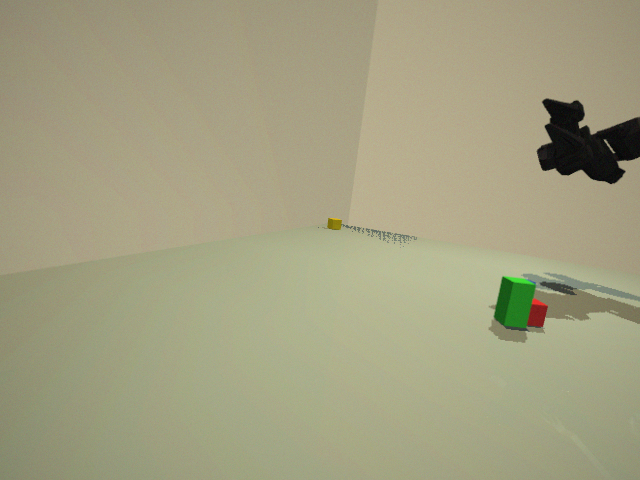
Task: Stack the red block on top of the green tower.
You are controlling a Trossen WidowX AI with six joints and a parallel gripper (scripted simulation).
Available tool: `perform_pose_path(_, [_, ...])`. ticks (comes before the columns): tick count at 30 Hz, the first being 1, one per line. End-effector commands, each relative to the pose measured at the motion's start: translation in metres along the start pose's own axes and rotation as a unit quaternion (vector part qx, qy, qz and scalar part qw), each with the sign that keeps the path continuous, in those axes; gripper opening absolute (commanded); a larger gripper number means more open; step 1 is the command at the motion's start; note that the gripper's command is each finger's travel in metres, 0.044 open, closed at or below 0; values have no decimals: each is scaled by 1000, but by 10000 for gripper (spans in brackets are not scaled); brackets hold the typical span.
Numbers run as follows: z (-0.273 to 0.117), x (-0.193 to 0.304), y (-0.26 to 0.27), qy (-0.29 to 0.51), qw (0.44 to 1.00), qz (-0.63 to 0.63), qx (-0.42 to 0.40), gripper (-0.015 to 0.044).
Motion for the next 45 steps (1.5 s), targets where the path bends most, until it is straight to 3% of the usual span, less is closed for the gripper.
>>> perform_pose_path(1, [1, -1, -1, -1, 1000, 1, 2, 426])
perform_pose_path(13, [58, -47, -79, -14, 984, 59, 165, 440])
perform_pose_path(24, [107, -47, -173, 24, 926, 42, 375, 440])
perform_pose_path(34, [132, -22, -257, 98, 820, -52, 561, 440])
perform_pose_path(45, [138, 12, -324, 191, 647, -200, 710, 440])
Point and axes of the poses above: the point midway between the two fingers, 35 mm back from their tips, its own z axis out along the fingers, its own y axis across the jaws, x = y × z, the point moved 1 cm from there along -z, back along the fingers, and after that the axes turned 1 degree about -z, right-handed, at the moved point
